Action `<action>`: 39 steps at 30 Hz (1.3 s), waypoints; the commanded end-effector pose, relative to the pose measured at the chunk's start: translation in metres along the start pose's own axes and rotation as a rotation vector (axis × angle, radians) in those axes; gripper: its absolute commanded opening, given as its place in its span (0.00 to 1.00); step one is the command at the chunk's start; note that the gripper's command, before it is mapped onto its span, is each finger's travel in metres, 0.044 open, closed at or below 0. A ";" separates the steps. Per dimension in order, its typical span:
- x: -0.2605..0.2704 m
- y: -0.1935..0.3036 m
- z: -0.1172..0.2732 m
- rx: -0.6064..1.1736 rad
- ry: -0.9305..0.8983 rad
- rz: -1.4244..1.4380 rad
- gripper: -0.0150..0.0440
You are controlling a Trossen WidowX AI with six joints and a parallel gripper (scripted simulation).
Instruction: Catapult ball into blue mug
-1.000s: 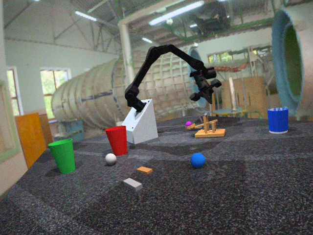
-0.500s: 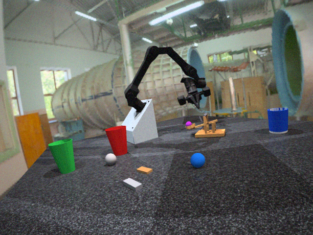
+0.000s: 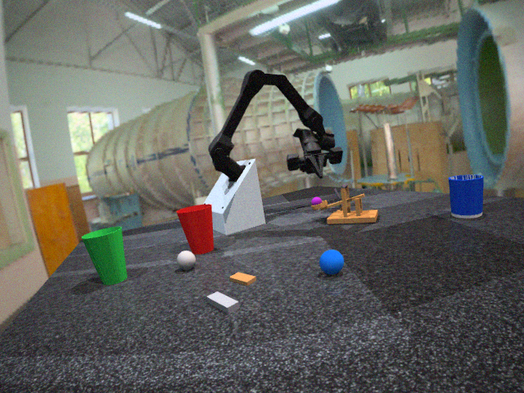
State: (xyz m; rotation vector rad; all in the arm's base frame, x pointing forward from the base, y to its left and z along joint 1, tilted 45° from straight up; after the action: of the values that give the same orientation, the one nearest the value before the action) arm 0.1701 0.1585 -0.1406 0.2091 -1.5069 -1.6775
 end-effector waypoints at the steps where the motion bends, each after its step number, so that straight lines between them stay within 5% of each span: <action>1: 0.001 -0.003 -0.004 0.005 0.002 0.009 0.25; 39: 0.007 -0.044 -0.051 0.004 -0.001 0.025 0.25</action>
State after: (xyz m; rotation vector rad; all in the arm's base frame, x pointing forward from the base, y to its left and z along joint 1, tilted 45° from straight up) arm 0.1766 0.1164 -0.1874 0.1921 -1.5052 -1.6646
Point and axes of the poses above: the point midway between the two fingers, 35 mm back from their tips, its own z axis back along the fingers, its own x axis across the jaws, y = z × x, the point moved 4 cm from there along z, back along the fingers, and after that the axes turned 13 degrees about -z, right-handed, at the moved point
